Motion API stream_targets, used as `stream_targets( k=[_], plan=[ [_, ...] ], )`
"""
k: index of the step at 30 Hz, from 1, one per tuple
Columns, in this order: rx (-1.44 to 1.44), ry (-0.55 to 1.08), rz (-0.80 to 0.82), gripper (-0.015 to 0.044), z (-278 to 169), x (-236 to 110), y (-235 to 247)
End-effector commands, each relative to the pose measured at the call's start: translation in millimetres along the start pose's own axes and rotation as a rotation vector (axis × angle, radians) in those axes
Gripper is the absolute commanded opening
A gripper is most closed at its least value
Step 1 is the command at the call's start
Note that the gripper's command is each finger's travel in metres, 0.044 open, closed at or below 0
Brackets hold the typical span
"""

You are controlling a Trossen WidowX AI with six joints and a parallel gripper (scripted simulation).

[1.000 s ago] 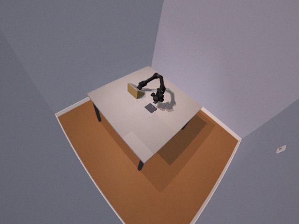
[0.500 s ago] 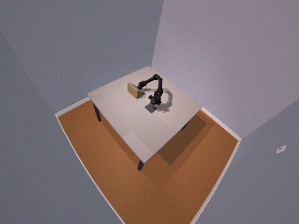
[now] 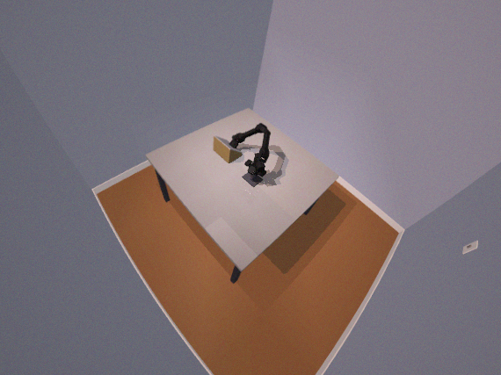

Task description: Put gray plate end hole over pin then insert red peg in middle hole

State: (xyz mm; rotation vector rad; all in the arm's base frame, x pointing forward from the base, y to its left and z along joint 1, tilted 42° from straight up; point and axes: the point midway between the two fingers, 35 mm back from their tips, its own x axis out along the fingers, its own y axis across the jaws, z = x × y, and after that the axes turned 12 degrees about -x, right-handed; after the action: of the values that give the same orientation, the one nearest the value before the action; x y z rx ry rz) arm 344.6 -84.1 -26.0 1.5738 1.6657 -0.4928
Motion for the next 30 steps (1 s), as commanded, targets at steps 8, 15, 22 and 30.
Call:
stream_targets(
  k=[8, 15, 22, 30],
  plan=[
    [-0.004, -0.004, -0.001, 0.0000, 2.0, 1.1, -1.1],
    [-0.004, -0.004, -0.001, 0.0000, 2.0, 1.1, -1.2],
    [-0.004, -0.004, -0.001, 0.0000, 2.9, 1.2, -1.7],
    [-0.004, -0.004, -0.001, 0.0000, 2.9, 15.4, -1.8]
  ],
)
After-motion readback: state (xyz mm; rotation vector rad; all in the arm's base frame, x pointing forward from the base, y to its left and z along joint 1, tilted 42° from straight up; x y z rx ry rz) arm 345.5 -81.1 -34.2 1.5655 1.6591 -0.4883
